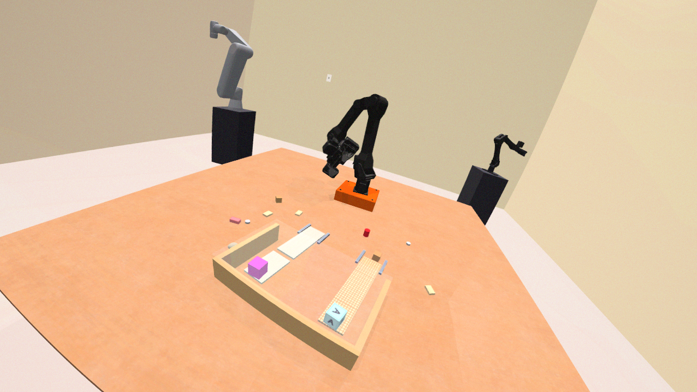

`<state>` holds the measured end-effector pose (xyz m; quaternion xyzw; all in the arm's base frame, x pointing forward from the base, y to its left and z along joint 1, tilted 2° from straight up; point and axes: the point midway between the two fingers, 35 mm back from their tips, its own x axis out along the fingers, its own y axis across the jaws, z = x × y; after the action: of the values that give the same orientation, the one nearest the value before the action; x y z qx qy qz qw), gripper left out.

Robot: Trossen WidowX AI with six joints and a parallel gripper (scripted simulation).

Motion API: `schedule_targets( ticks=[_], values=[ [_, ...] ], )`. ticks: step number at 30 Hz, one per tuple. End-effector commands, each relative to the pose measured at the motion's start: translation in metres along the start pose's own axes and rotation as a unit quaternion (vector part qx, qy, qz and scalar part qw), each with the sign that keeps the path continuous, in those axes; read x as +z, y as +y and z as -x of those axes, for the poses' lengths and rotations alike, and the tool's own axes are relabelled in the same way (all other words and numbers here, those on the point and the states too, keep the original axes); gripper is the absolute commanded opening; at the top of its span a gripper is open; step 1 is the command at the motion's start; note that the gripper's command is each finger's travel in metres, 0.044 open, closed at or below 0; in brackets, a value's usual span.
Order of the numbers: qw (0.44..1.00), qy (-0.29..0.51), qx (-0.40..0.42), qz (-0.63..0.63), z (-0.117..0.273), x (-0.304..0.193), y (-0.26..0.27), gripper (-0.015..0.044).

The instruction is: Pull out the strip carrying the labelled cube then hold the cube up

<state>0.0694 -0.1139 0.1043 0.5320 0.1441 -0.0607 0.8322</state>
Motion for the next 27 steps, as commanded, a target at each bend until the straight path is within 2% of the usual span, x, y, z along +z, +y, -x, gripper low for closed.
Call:
schedule_targets(
  ticks=[1,9,15,21,27],
  values=[
    [1.0,0.005,-0.001,0.001,-0.001,-0.001,0.0,0.04],
    [0.972,0.213,-0.066,0.073,-0.027,-0.025,-0.021,0.04],
    [0.923,0.322,-0.141,0.157,-0.046,-0.024,-0.038,0.04],
    [0.869,0.364,-0.215,0.257,-0.074,-0.008,-0.042,0.04],
    [0.827,0.342,-0.264,0.36,-0.115,0.012,-0.021,0.04]
  ],
)
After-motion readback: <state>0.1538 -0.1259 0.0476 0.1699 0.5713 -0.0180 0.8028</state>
